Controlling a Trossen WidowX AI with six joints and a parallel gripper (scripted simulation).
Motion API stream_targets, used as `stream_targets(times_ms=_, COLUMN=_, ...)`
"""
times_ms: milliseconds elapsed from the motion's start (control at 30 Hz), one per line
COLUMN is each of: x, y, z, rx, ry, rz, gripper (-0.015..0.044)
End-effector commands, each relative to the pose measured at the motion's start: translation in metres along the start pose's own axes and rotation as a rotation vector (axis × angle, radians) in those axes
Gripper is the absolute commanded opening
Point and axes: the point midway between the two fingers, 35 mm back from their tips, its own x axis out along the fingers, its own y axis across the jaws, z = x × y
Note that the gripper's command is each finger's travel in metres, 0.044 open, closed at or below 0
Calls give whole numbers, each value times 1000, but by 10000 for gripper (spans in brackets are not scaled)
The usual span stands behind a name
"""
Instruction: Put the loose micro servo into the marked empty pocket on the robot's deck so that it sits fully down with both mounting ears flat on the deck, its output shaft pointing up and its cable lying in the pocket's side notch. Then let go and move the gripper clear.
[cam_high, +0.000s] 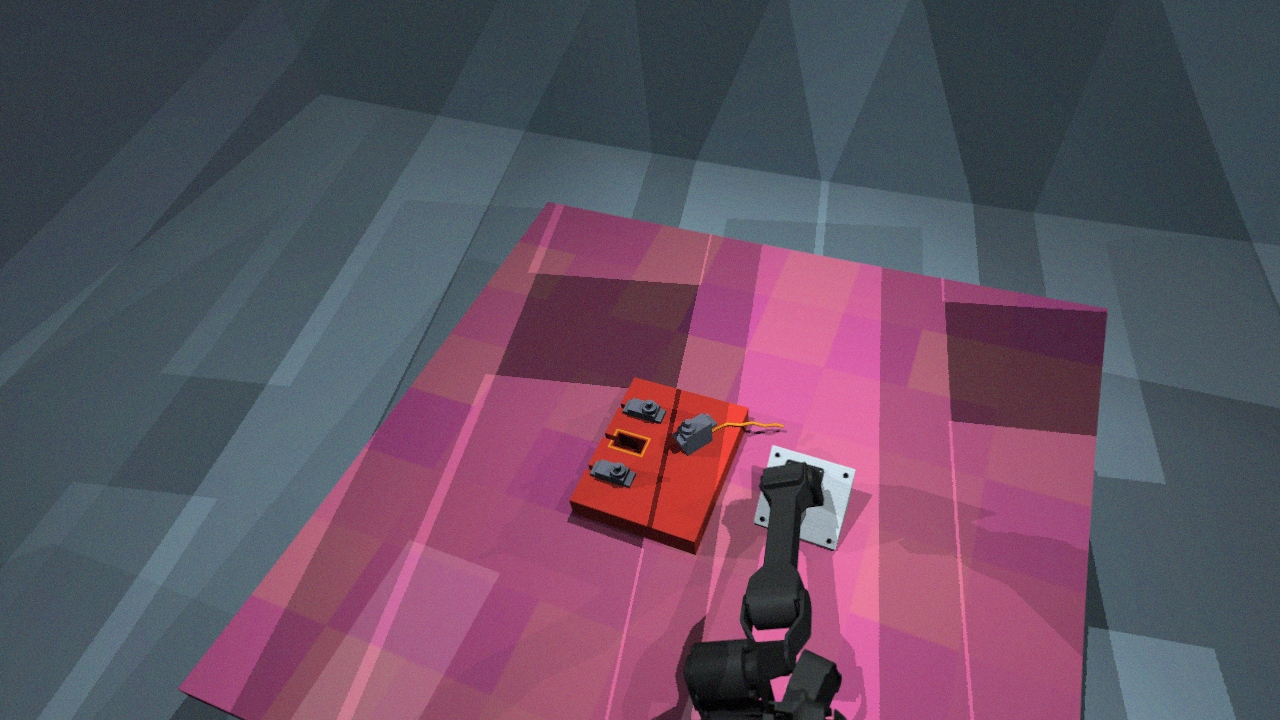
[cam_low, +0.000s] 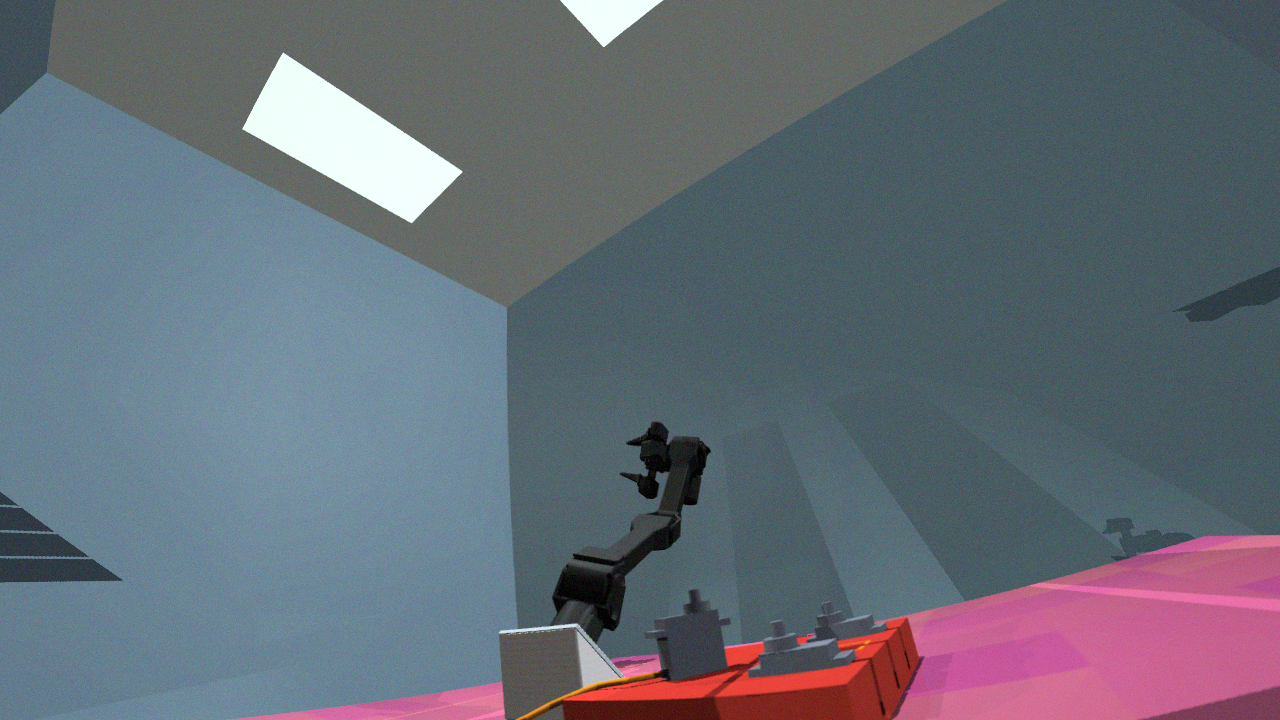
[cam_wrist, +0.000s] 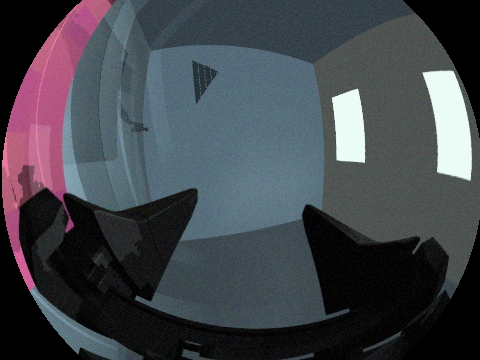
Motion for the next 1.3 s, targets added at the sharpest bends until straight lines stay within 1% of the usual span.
stream_targets(times_ms=0, x=0, y=0, z=0, rx=-3, ry=1, rz=0, gripper=426)
stream_targets(times_ms=33, x=0, y=-1, z=0, rx=-10, ry=5, rz=0, gripper=440)
stream_targets(times_ms=533, x=-2, y=-31, z=8, rx=-158, ry=95, rz=-31, gripper=440)
stream_targets(times_ms=1033, x=-12, y=-92, z=33, rx=-484, ry=241, rz=-119, gripper=440)
stream_targets(times_ms=1267, x=-16, y=-111, z=45, rx=-596, ry=284, rz=-153, gripper=440)
